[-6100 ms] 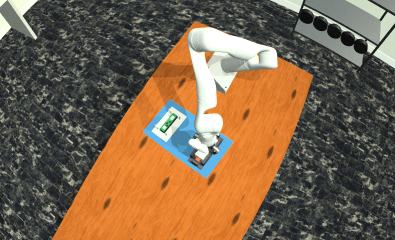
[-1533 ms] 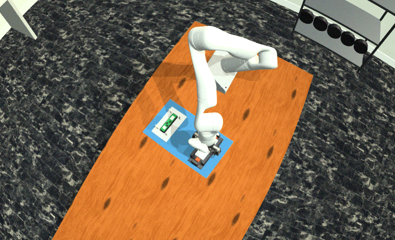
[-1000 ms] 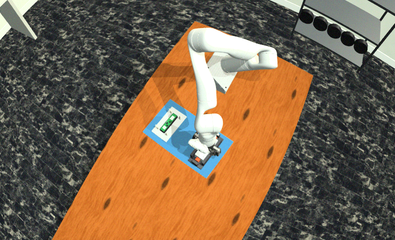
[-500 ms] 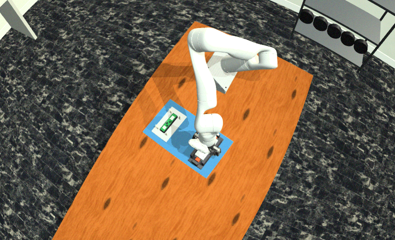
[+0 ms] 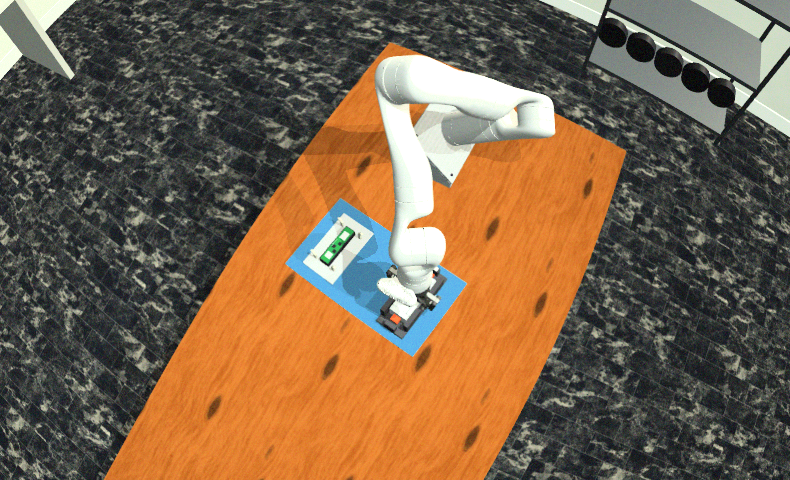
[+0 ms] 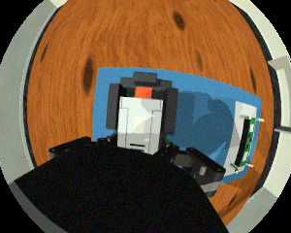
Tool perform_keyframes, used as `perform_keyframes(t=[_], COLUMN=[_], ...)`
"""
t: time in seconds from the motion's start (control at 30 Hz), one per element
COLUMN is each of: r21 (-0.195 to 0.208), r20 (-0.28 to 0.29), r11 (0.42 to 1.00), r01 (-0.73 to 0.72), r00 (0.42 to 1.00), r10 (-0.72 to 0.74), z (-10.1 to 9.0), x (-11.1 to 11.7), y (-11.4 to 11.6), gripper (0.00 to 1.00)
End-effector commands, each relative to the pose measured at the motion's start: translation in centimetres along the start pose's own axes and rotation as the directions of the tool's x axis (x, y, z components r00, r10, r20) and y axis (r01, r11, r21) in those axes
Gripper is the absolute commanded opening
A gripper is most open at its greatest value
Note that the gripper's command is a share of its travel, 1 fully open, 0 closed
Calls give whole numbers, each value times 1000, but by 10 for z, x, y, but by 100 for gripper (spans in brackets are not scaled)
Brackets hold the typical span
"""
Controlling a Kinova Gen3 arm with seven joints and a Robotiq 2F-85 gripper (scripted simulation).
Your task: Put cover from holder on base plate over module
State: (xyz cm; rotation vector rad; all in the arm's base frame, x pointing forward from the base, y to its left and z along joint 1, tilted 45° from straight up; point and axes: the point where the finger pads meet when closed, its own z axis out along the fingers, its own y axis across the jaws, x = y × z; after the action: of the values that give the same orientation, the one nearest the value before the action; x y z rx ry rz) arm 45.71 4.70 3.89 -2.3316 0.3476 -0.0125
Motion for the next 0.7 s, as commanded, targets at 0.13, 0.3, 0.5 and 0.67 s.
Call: perform_keyframes(t=[0.13,0.3,0.5,0.67], r21=[0,0,0,0], r20=[-2,-2,-2,-2], r11=[1000,1000,1000,1000], r01=[0,0,0,0], r00=[1000,1000,1000,1000], r10=[0,0,0,0], z=[-1,-1,-1,-1], x=[1,1,1,1], y=[0,0,0,0], gripper=[70,70,70,0])
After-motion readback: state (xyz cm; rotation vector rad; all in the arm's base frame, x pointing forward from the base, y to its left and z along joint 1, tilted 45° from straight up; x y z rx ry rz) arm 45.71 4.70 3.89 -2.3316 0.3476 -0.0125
